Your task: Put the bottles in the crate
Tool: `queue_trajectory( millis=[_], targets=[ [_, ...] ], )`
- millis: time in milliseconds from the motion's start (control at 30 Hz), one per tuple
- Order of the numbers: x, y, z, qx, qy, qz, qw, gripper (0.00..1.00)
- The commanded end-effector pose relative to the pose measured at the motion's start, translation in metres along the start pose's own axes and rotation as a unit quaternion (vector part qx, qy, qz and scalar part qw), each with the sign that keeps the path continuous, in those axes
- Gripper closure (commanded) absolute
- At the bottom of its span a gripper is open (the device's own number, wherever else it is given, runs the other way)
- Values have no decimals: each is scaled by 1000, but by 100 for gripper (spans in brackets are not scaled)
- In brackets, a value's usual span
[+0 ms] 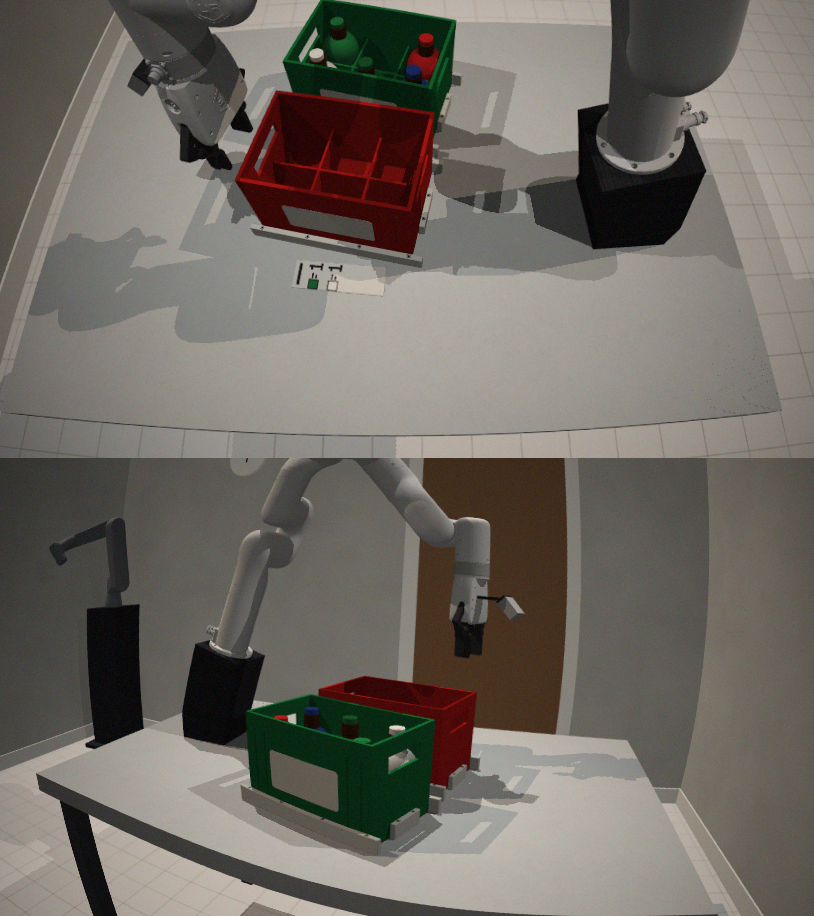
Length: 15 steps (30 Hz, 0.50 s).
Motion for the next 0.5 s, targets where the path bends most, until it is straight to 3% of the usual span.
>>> queue_trajectory(
  millis=[0,467],
  targets=[
    [-5,15,-3,-2,2,-2,1000,35],
    [-18,78,-13,-2,2,-2,1000,35]
  ],
)
Point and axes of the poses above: the point where the finger pads meet when closed, its own x axis out along the fingers, its own y axis across the jaws, z = x × y, the point moved 3 cm from there along -x, back along the fingers, and after that the axes turned 6 degrees about x, right-handed, at the moved point
